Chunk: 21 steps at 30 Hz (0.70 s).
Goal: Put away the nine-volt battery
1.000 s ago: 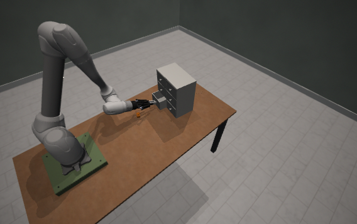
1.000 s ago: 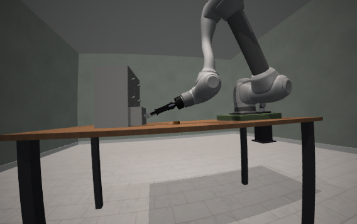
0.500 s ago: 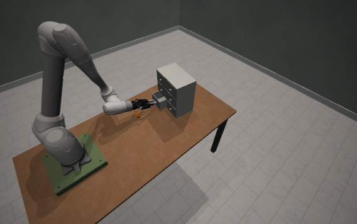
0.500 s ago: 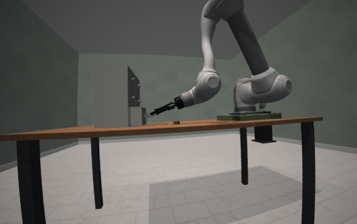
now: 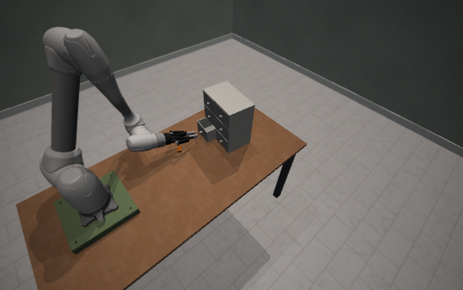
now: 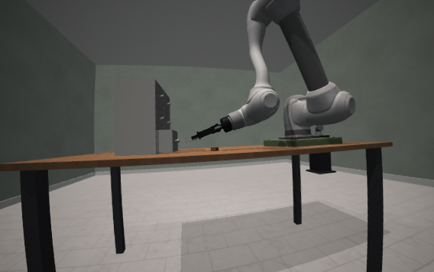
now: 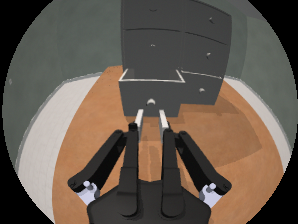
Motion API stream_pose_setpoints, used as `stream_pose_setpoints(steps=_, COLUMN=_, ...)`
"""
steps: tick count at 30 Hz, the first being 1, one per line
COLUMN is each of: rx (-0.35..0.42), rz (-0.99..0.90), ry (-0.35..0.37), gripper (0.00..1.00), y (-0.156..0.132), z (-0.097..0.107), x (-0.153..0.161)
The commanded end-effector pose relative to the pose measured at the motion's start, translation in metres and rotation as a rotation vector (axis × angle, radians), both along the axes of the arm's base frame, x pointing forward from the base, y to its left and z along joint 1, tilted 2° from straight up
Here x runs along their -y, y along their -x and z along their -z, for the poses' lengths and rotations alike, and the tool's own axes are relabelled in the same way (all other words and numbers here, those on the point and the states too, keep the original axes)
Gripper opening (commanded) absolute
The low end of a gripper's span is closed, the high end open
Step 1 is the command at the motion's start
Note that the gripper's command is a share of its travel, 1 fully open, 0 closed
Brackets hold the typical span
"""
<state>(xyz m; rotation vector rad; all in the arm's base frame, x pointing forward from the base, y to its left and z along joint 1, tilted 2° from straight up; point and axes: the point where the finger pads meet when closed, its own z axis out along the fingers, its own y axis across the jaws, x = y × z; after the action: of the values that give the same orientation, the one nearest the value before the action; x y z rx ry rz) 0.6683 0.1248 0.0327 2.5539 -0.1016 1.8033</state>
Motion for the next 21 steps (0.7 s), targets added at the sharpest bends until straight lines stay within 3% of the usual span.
stream_pose_setpoints(steps=1, rx=0.0, rz=0.0, ry=0.0, gripper=0.2, y=0.007, z=0.0, x=-0.001)
stream_pose_setpoints(steps=9, rx=0.0, rz=0.0, ry=0.0, gripper=0.2, y=0.012, z=-0.006, x=-0.001)
stream_pose_setpoints(steps=17, rx=0.0, rz=0.0, ry=0.0, gripper=0.2, y=0.044, z=-0.067, x=-0.001)
stream_pose_setpoints(steps=19, rx=0.0, rz=0.0, ry=0.0, gripper=0.2, y=0.044, z=-0.067, x=-0.001)
stream_pose_setpoints(steps=21, rx=0.0, rz=0.0, ry=0.0, gripper=0.2, y=0.051, z=-0.082, x=-0.001)
